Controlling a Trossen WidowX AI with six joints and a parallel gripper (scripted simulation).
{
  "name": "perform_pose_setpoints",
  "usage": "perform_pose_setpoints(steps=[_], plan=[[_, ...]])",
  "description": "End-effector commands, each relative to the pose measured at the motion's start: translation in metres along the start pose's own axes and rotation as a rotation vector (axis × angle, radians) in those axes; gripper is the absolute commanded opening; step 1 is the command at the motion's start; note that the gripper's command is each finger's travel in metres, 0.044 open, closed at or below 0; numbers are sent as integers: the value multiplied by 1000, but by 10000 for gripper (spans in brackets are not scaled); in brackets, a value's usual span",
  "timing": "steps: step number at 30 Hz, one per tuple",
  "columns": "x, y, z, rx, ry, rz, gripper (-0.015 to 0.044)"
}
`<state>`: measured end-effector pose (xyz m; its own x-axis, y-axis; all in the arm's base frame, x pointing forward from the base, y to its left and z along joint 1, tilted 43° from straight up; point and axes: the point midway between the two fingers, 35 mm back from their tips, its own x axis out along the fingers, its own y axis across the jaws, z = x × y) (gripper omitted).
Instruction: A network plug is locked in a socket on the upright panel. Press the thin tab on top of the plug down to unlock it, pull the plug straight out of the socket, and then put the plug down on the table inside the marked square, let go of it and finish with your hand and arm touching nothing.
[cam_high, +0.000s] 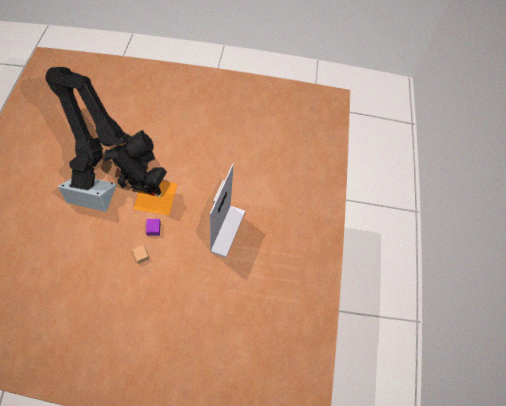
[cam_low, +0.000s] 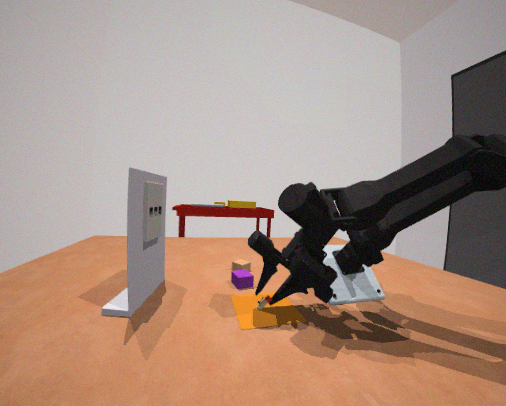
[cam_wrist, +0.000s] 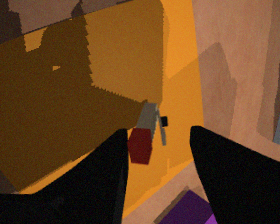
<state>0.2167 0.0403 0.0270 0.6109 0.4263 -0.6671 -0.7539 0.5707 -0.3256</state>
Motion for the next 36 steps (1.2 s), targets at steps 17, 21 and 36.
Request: perform_pose_setpoints(steps=[17,21,36], plan=[[-14,-1,-1,0,2,1,156],[-17,-1,-1,1,2,1,156],[-28,-2,-1,3,3,1,156]])
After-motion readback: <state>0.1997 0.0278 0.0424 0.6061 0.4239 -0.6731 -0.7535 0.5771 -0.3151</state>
